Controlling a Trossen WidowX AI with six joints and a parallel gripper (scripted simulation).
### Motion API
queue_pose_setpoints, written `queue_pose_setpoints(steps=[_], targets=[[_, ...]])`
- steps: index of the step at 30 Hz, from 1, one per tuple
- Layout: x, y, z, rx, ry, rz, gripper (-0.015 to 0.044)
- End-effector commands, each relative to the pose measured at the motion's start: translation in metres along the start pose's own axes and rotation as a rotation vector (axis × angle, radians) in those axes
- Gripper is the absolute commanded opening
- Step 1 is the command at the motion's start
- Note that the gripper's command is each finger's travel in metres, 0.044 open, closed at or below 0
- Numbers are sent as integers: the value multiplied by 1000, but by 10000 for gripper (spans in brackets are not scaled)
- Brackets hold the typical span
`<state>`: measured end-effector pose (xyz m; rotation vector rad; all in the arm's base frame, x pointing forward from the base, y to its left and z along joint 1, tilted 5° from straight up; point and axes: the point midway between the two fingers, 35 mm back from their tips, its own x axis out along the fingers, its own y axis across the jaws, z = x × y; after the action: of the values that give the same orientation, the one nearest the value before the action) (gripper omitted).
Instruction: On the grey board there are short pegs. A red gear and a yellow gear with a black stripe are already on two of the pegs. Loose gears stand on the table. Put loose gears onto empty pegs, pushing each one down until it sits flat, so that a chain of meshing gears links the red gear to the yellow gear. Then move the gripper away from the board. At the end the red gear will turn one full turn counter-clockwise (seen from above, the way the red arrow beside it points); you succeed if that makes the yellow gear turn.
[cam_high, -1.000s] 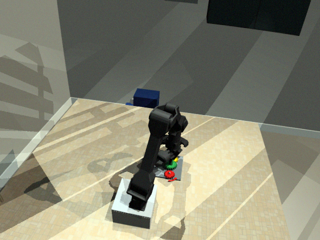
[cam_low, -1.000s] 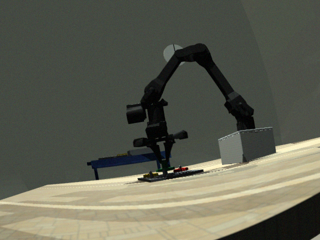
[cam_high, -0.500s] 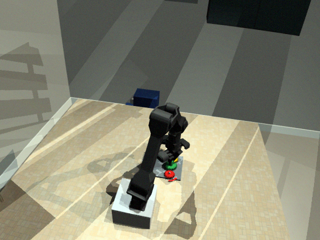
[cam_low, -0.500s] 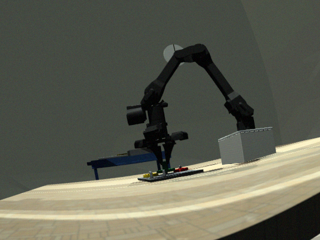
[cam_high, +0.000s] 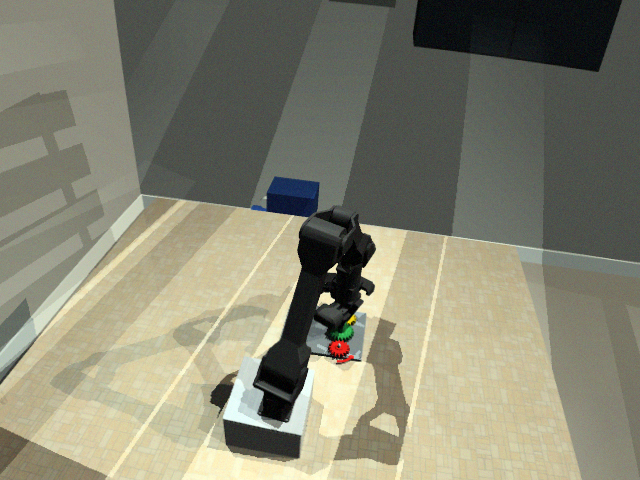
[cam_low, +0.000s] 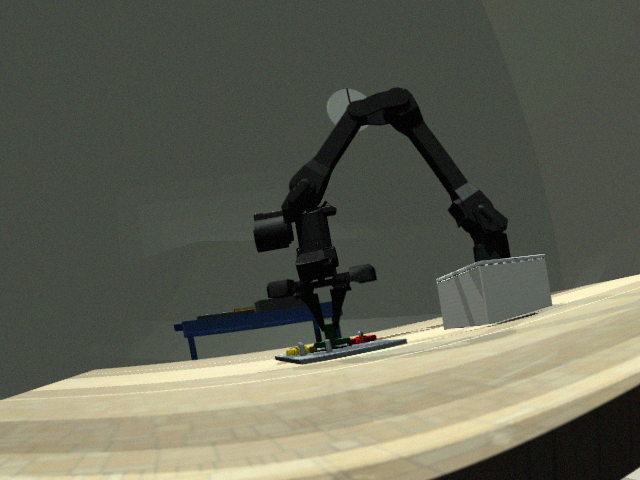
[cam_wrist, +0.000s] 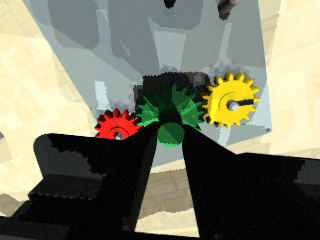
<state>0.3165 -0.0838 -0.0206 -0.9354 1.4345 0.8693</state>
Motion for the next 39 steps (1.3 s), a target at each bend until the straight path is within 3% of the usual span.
queue_pose_setpoints(steps=[1,15,20,25,31,35,36,39], targets=[[1,-1,-1,-48,2,-1,0],[4,0,0,108,1,-1,0],[-1,0,0,107,1,-1,131],[-7,0,0,107,1,-1,140],[-45,0,0,107,1,-1,140],[-46,0,0,107,1,-1,140],[-41,0,0,102,3,5,166],[-84,3,0,102,2,5,245]])
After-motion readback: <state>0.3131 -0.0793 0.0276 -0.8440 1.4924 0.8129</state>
